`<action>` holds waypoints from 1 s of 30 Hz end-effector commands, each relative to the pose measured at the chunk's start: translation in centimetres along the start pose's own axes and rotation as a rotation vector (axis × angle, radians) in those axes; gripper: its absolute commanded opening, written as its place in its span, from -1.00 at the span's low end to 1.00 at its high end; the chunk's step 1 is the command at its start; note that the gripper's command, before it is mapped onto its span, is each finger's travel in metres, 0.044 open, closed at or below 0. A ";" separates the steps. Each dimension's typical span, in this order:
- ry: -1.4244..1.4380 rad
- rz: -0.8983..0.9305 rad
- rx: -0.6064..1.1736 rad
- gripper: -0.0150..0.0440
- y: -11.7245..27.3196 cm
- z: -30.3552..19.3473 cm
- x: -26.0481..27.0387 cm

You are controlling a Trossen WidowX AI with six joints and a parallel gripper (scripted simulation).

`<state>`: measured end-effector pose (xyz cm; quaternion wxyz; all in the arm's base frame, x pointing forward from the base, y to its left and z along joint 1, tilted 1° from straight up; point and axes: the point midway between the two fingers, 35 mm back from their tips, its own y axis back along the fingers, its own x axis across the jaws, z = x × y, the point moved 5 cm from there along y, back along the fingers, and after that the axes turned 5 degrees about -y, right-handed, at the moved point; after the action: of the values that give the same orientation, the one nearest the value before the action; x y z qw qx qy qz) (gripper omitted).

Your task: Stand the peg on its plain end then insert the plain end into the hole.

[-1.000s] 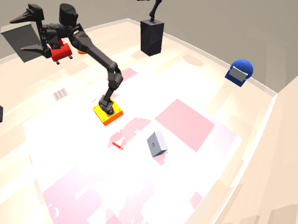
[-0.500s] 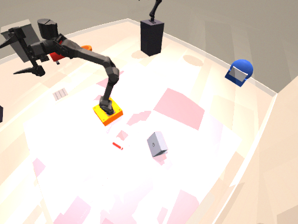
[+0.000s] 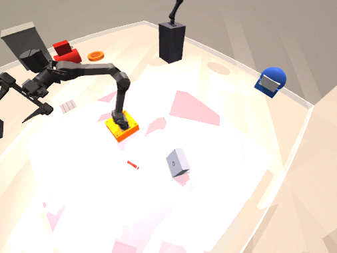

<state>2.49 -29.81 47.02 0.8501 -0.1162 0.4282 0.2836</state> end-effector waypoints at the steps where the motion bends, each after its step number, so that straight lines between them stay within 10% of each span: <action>1: -0.098 0.109 0.004 1.00 -2.9 -0.2 3.2; 30: -0.282 0.885 0.280 1.00 -9.5 3.5 30.1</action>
<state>22.76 -26.53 27.40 0.7371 0.1885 0.3386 0.5536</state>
